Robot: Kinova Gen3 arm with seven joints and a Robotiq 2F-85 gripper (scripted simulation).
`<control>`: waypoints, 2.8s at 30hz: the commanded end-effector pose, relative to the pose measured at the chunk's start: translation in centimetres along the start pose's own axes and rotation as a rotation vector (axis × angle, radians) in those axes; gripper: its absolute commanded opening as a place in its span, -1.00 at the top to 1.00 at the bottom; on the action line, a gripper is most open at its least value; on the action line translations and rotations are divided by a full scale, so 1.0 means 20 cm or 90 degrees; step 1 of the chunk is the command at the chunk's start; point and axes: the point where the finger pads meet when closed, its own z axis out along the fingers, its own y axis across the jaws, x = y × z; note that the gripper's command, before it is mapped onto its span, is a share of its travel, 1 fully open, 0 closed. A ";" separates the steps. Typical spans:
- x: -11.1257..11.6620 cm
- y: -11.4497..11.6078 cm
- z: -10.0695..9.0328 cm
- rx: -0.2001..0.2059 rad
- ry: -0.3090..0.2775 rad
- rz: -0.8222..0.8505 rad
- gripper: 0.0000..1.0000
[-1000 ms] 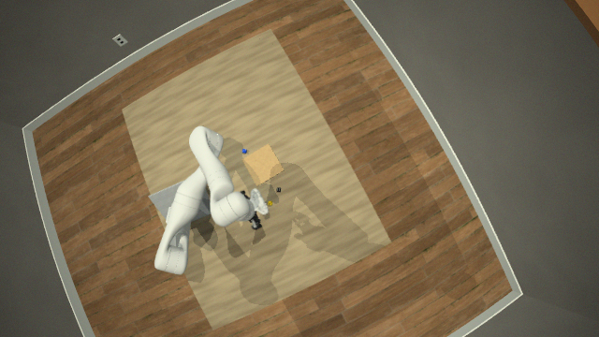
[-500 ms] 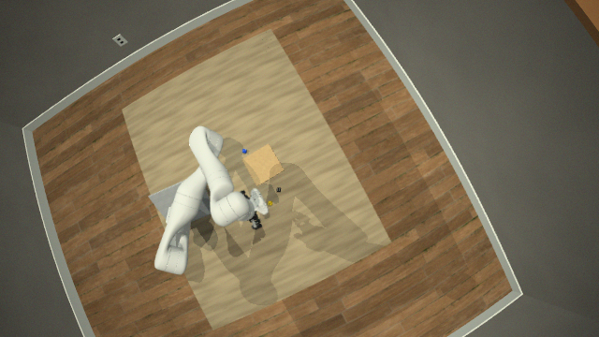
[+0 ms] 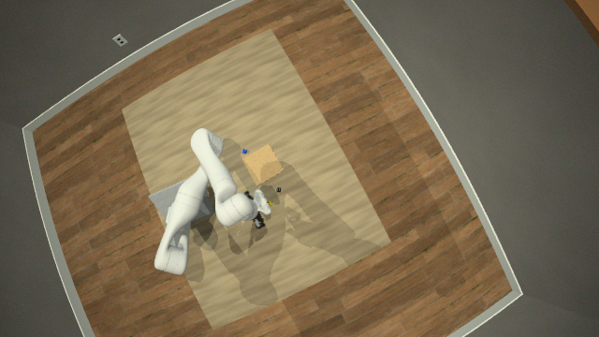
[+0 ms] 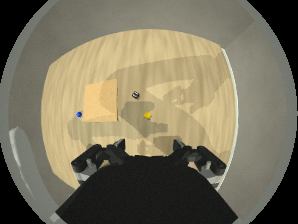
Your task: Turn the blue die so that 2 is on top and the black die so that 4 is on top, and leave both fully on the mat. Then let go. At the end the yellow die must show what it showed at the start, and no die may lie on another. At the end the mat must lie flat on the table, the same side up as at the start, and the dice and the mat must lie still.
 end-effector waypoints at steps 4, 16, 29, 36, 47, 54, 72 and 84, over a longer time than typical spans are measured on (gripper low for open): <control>-0.03 -0.01 0.16 -0.002 -0.011 -0.003 -1.00; -0.03 -0.01 0.34 -0.002 -0.011 -0.003 -1.00; -0.03 -0.01 0.36 -0.002 -0.011 -0.003 -1.00; -0.03 -0.01 0.36 -0.002 -0.011 -0.003 -1.00; -0.03 -0.01 0.36 -0.002 -0.011 -0.003 -1.00; -0.03 -0.01 0.36 -0.002 -0.011 -0.003 -1.00; 0.06 -0.06 0.36 -0.002 -0.011 -0.003 -1.00; 0.25 -0.18 0.36 -0.002 -0.011 -0.003 -1.00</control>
